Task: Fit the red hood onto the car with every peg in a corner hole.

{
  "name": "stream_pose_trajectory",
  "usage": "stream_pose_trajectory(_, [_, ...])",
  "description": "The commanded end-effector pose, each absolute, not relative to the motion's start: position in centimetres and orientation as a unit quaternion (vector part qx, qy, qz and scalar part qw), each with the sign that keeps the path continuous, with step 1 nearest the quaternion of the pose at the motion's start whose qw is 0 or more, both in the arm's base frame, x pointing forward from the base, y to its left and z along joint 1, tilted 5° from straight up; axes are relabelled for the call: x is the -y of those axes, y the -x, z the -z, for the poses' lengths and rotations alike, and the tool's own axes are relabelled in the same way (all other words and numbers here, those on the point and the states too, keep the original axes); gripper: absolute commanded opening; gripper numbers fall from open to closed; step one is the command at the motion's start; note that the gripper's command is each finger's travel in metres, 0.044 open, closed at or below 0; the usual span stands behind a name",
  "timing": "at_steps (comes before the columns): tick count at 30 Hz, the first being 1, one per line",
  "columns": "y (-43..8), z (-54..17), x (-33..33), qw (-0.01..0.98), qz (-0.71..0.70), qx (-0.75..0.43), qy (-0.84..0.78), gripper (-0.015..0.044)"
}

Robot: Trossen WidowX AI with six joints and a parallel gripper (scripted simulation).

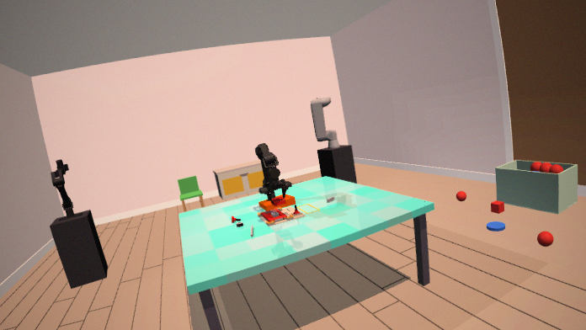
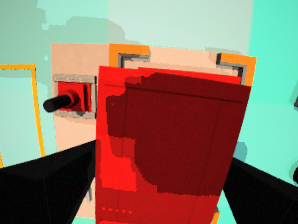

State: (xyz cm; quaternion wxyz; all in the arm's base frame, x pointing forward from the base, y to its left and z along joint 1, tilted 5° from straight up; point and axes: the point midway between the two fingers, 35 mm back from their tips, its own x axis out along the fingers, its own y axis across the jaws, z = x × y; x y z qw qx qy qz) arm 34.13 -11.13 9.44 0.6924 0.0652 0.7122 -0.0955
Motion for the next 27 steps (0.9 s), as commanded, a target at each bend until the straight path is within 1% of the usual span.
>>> stream_pose_trajectory(1, [-33.6, -9.6, 12.4, 0.693, 0.088, -0.713, -0.055, 0.0000])
stream_pose_trajectory(6, [-32.9, -9.7, 13.8, 0.693, 0.080, -0.715, -0.047, 0.0000])
stream_pose_trajectory(11, [-33.0, -9.5, 13.8, 0.693, 0.079, -0.715, -0.046, 0.0000])
stream_pose_trajectory(22, [-32.7, -5.1, 14.2, 0.693, 0.079, -0.715, -0.045, 0.0000])
stream_pose_trajectory(27, [-32.6, -4.7, 14.2, 0.693, 0.079, -0.715, -0.045, 0.0000])
